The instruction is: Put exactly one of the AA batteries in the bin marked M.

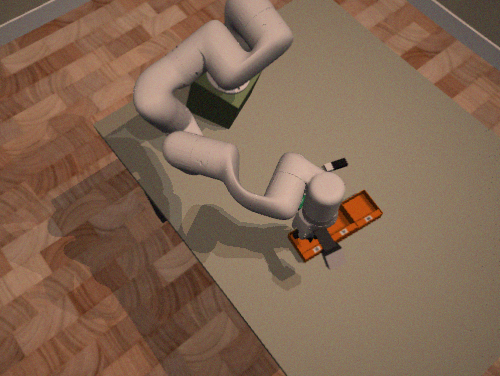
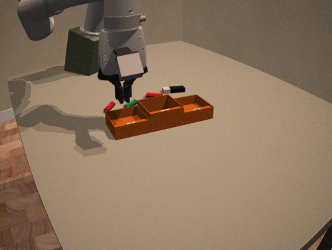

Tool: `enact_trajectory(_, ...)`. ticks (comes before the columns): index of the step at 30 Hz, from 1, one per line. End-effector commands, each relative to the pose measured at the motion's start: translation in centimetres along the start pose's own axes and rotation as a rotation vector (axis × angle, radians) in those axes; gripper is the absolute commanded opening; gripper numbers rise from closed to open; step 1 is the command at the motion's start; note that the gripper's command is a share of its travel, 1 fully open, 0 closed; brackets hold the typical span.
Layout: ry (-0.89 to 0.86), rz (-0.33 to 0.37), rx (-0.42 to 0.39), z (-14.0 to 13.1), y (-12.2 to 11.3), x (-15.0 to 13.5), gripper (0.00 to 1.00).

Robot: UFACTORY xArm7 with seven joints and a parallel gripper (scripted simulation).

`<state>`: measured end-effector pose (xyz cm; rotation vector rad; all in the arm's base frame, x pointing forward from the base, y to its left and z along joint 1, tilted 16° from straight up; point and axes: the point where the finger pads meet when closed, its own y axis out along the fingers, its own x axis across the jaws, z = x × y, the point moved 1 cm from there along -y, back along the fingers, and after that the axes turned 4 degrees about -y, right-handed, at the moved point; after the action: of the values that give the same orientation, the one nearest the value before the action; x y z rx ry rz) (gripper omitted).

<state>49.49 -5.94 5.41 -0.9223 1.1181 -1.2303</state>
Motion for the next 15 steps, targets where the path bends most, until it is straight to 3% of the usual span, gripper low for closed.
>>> enact_trajectory(1, 0.001, 0.000, 0.002, 0.1, -0.5, 0.0, 0.07)
enact_trajectory(15, 0.001, 0.000, 0.002, -0.5, -0.5, -5.4, 0.07)
